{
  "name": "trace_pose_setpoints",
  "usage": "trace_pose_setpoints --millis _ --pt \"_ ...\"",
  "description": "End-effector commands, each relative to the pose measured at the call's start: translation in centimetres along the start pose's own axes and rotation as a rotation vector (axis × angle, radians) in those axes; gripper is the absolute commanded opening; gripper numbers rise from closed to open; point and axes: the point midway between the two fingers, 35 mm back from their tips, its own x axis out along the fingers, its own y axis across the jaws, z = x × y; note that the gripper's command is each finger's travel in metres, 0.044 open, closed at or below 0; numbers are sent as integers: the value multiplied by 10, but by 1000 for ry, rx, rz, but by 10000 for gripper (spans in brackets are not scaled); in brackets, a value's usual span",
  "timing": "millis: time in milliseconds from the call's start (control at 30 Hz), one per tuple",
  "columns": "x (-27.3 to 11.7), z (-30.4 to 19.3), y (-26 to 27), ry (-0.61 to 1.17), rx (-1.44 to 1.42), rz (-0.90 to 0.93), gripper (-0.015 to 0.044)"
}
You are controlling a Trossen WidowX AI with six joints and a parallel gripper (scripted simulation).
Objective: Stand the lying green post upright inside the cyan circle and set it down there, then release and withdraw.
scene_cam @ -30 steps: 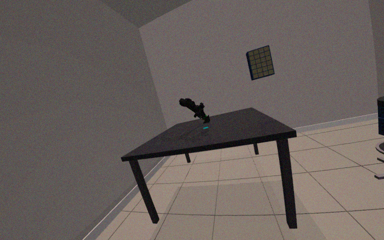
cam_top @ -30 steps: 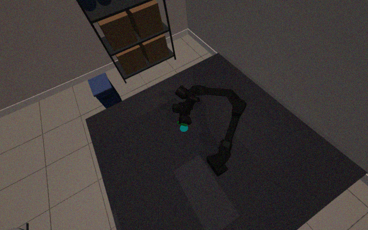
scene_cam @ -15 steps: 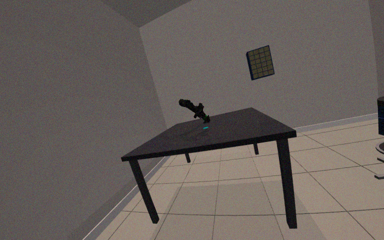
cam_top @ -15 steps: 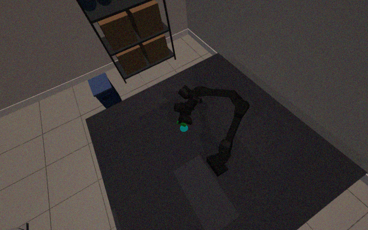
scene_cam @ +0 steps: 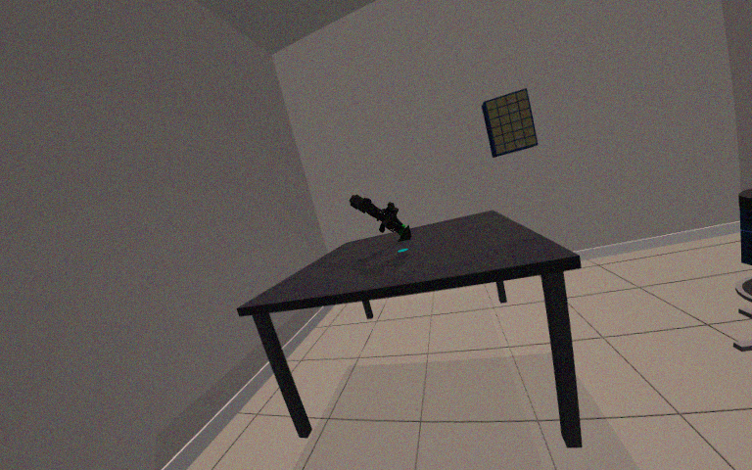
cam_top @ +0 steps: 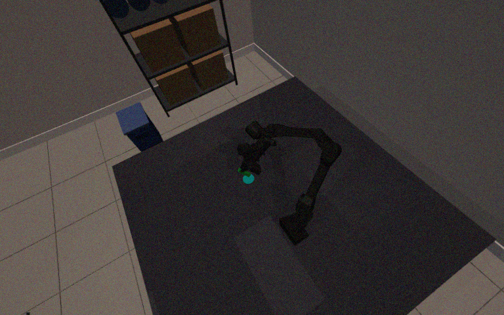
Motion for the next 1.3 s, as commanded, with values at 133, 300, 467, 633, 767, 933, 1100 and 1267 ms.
trace_pose_setpoints --millis 133,300,467,633,767,933,1100,1267 --pt "0 -2 0 -56 -12 5 23" --pt "-1 -2 0 -93 -20 2 23" --pt "-2 -2 -1 -131 -29 -1 23" --pt "-4 -2 -1 -168 -38 -5 23" --pt "-5 -3 -2 -197 -46 -10 23" --pt "-7 -3 -2 -234 -57 -17 23" --pt "-8 -3 -2 -271 -69 -25 23" --pt "-10 -3 -3 -307 -81 -33 23"
